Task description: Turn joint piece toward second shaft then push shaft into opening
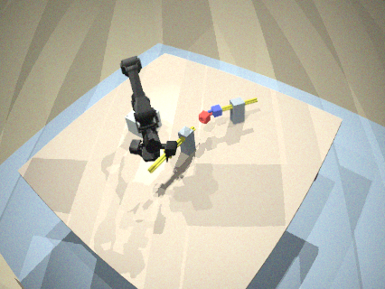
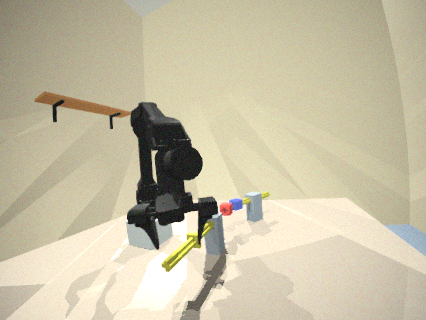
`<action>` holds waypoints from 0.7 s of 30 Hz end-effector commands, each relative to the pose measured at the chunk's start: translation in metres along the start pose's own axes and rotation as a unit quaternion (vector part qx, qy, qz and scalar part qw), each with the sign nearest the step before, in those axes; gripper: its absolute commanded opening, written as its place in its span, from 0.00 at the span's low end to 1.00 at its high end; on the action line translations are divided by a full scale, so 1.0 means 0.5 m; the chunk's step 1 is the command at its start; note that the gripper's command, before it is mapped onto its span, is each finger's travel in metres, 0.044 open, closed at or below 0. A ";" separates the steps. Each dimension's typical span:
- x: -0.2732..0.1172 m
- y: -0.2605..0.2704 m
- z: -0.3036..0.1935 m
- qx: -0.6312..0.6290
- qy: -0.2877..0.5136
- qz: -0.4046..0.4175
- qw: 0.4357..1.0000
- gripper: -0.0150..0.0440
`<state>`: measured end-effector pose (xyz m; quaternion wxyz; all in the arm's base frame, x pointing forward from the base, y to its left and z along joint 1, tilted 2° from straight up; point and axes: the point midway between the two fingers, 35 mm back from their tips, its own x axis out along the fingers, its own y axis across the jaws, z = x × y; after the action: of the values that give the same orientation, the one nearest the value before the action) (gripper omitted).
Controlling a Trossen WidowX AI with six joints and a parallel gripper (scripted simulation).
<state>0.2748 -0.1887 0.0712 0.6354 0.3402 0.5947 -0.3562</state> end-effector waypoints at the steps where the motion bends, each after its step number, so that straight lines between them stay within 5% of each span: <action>1: 0.012 -0.001 0.000 0.065 0.000 0.000 0.998 1.00; 12: 0.044 -0.003 -0.002 0.245 -0.001 0.001 0.969 1.00; 21: 0.054 -0.002 -0.003 0.256 -0.001 0.001 0.967 1.00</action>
<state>0.2739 -0.1895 0.0476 0.5304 0.4892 0.4849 -0.4941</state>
